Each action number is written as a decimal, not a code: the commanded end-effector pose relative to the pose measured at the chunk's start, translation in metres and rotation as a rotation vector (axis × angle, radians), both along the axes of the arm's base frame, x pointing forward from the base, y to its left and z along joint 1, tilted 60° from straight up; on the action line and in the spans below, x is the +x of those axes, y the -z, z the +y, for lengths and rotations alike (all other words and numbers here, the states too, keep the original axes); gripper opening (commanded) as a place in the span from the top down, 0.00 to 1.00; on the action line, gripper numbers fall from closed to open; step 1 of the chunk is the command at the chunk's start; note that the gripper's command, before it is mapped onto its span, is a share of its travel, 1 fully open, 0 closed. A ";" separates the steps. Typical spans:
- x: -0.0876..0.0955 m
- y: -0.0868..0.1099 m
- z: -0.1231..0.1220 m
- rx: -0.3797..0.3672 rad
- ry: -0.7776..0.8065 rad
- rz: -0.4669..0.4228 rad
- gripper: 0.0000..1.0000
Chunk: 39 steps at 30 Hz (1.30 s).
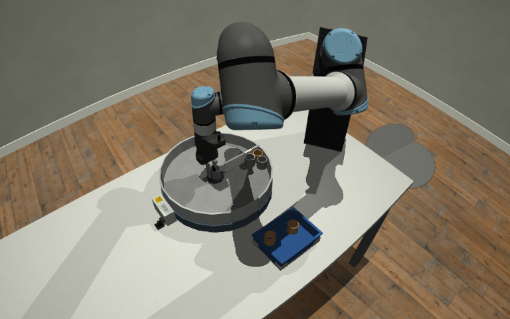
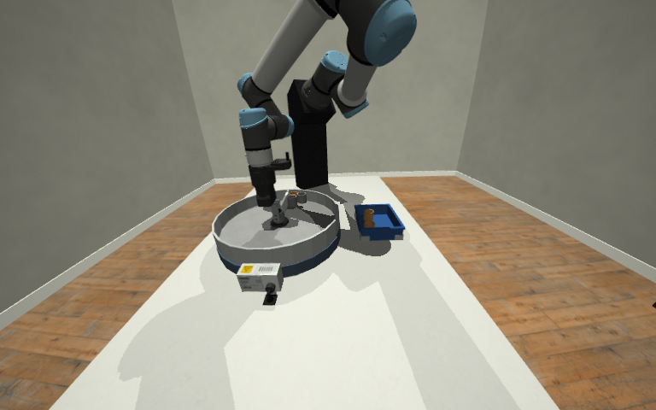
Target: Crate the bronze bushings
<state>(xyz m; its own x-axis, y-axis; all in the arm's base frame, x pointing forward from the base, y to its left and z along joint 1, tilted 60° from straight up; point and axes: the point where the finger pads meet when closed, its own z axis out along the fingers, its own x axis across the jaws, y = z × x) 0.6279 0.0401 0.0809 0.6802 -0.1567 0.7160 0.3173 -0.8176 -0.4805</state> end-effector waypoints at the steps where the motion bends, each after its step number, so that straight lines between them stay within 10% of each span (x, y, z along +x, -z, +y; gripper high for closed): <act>1: 0.000 0.000 0.000 0.000 0.001 -0.001 0.53; 39: -0.003 -0.003 -0.003 0.000 0.001 -0.001 0.53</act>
<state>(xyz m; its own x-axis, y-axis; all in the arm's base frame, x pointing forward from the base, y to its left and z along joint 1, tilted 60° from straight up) 0.6246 0.0373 0.0836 0.6801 -0.1568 0.7161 0.3173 -0.8177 -0.4804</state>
